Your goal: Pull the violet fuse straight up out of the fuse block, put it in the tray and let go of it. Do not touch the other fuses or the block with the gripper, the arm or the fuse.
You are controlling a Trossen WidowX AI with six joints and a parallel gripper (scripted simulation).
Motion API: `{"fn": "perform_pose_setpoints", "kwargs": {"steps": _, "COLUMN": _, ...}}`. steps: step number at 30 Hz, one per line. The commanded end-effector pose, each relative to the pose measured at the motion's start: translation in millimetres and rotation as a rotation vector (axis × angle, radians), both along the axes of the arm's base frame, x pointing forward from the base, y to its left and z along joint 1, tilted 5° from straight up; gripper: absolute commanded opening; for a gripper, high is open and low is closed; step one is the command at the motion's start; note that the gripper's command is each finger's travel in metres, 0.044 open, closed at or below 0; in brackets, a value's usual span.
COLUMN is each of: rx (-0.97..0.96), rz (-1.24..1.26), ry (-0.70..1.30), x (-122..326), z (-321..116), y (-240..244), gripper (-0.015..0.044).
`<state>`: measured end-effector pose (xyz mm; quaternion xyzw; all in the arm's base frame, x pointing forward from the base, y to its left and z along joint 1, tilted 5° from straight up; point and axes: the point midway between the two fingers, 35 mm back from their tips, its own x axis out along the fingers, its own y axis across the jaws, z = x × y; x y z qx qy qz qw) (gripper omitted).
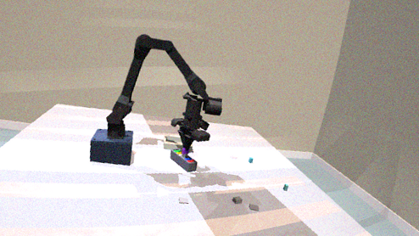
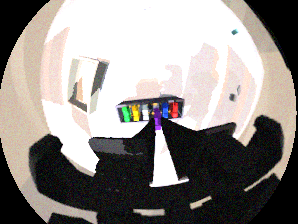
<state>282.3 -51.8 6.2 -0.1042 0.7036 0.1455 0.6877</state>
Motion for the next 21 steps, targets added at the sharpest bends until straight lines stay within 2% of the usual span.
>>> {"fn": "perform_pose_setpoints", "kwargs": {"steps": 1, "rx": 0.001, "rz": 0.004, "ry": -0.007, "x": 1, "z": 4, "y": 0, "gripper": 0.0}}
{"fn": "perform_pose_setpoints", "kwargs": {"steps": 21, "rx": 0.001, "rz": 0.004, "ry": -0.007, "x": 2, "z": 25, "y": 0, "gripper": 0.0}}
